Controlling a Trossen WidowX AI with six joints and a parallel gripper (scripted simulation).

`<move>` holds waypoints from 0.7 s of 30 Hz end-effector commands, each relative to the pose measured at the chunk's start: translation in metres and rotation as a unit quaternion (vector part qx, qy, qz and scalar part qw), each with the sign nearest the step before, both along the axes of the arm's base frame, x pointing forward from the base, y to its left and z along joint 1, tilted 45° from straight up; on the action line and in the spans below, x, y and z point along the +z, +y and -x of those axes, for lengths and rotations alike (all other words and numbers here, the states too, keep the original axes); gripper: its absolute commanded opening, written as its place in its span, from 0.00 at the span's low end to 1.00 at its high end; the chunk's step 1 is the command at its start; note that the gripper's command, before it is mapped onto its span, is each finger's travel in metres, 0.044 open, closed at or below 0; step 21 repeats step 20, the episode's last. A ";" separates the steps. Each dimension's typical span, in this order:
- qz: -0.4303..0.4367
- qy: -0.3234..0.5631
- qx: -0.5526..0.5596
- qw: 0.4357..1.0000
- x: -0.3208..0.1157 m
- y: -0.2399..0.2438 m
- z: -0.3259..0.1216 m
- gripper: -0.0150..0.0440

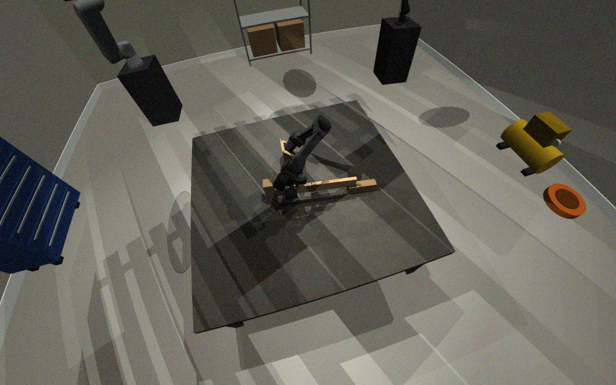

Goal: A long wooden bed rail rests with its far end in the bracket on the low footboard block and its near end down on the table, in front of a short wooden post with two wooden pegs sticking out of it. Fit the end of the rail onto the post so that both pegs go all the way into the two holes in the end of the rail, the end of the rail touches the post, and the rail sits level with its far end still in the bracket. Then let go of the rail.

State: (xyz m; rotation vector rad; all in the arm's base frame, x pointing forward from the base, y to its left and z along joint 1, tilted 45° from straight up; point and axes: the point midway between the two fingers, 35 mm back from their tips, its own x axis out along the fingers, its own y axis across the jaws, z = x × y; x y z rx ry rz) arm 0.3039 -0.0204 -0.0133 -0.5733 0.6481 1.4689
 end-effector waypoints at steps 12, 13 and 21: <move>0.004 -0.002 -0.002 1.000 0.042 0.000 -0.001 1.00; 0.004 -0.002 -0.002 1.000 0.042 0.000 -0.001 1.00; 0.004 -0.002 -0.002 1.000 0.042 0.000 -0.001 1.00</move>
